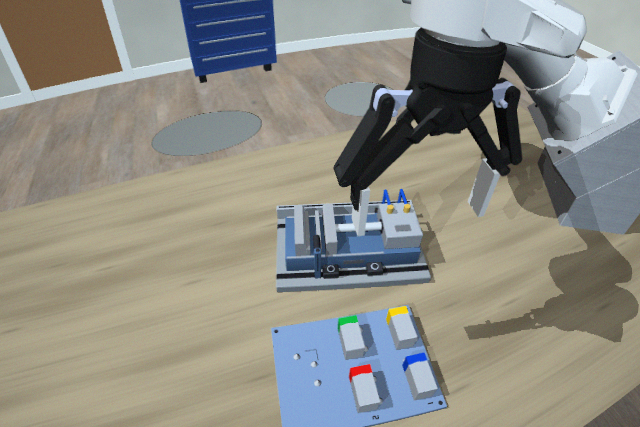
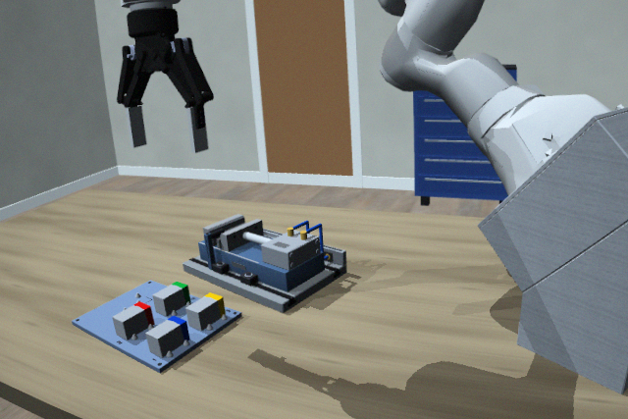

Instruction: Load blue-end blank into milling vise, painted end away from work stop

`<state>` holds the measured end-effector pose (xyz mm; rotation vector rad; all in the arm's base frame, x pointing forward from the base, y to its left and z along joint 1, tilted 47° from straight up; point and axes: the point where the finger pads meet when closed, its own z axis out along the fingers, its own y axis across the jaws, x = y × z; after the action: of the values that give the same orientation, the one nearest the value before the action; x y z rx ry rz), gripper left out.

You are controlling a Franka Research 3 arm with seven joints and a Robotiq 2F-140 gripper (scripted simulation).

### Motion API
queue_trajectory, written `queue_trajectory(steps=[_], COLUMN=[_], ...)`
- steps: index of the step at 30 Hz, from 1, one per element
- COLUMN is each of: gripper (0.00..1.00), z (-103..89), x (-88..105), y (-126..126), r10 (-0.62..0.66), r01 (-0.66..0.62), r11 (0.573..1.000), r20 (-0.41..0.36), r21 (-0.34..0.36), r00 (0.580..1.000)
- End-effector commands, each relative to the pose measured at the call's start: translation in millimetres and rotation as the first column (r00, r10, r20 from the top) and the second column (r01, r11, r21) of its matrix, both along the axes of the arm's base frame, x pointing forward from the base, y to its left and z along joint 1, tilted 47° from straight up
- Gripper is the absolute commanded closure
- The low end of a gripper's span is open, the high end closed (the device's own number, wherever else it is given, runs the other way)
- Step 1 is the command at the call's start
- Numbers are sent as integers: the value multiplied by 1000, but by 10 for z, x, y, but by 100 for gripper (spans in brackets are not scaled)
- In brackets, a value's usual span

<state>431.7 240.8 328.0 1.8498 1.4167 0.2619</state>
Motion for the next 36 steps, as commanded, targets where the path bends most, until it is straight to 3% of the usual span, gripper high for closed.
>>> queue_trajectory(steps=[1,13,18,30,35,36], gripper=[0,0,0,0,0,0], z=[1,1,-334,-334,-725,-725], x=[0,0,303,303,657,657], y=[1,1,-214,-214,-459,-459], r10=[0,0,-2,-2,-2,-2], r01=[0,0,2,2,2,2], r11=[1000,1000,1000,1000,1000,1000], r20=[0,0,3,3,3,3], r21=[0,0,1,1,1,1], r00=[1000,1000,1000,1000,1000,1000])
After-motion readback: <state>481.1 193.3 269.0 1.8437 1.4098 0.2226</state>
